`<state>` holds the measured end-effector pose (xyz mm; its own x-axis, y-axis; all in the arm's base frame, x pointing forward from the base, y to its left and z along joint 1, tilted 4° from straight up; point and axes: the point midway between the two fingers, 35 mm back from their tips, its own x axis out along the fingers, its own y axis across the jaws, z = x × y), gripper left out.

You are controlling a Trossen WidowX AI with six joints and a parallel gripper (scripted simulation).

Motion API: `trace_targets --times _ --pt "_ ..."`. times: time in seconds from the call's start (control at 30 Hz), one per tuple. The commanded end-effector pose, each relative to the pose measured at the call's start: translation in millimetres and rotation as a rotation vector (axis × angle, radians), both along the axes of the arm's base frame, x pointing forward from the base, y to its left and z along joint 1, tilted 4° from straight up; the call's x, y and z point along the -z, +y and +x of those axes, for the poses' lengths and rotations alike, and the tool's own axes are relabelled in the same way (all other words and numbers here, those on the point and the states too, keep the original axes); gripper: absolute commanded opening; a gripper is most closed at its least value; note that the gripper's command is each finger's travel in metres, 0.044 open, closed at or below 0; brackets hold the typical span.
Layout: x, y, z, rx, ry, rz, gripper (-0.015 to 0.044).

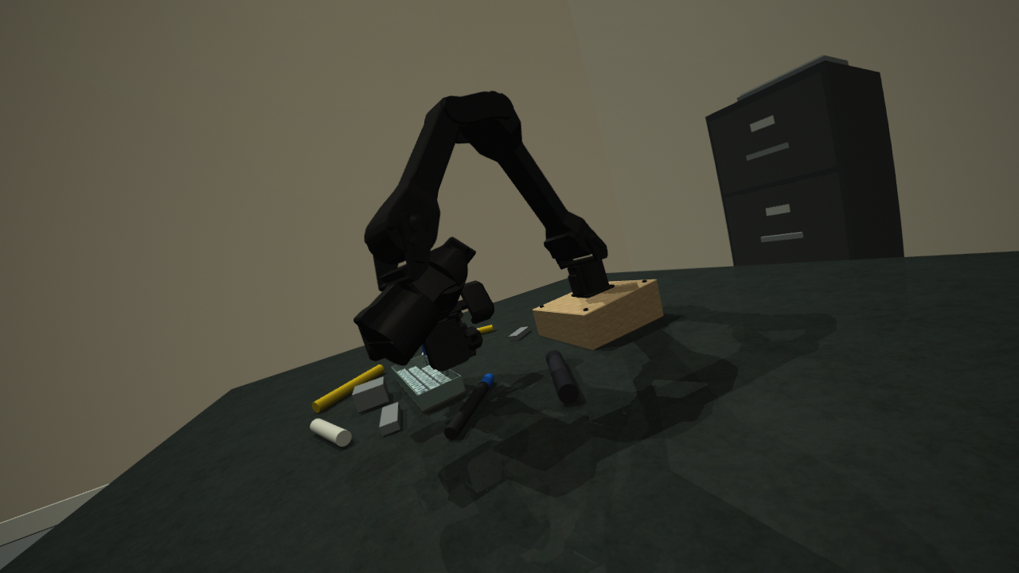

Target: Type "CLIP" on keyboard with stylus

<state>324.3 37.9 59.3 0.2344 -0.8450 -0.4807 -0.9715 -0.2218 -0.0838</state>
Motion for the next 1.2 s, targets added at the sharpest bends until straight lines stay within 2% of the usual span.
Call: trace_targets --times 0.0,1.17 --pt "3.1 -0.1 -0.9 0.003 0.003 0.002 0.0081" --pt "13.4 -0.2 -0.1 0.003 0.004 0.002 0.0081"
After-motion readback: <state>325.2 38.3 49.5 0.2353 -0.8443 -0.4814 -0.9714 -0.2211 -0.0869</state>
